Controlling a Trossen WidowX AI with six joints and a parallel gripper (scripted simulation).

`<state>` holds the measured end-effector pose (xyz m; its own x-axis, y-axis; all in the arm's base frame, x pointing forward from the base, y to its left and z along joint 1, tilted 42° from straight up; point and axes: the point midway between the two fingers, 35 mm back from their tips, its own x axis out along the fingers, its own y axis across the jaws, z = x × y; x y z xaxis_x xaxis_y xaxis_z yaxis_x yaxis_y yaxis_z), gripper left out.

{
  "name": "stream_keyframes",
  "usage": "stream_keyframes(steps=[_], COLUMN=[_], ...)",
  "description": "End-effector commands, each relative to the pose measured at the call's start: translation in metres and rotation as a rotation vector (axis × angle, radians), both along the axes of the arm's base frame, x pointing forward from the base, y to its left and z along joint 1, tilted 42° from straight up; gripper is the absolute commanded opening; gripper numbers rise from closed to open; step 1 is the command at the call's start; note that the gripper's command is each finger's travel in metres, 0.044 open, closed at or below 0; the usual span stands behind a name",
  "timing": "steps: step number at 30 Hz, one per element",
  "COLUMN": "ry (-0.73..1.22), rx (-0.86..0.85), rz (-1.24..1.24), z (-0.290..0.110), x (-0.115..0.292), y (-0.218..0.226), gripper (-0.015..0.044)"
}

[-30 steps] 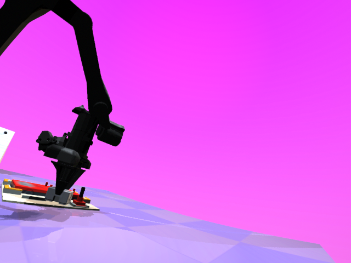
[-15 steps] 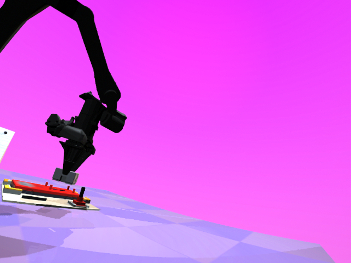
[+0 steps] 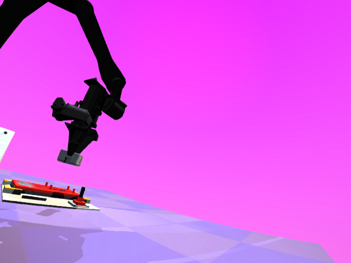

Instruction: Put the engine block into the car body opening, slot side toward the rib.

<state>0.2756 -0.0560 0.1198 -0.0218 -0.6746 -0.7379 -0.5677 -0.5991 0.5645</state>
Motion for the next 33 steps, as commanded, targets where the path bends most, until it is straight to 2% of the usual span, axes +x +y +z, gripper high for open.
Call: stream_keyframes(steps=[1,33], ry=[-0.016,-0.670], rx=[0.003,-0.004], rz=[-0.006,-0.726], z=[0.006,-0.063], x=[0.001,0.043], y=[0.004,0.046], gripper=[0.0000,0.0000])
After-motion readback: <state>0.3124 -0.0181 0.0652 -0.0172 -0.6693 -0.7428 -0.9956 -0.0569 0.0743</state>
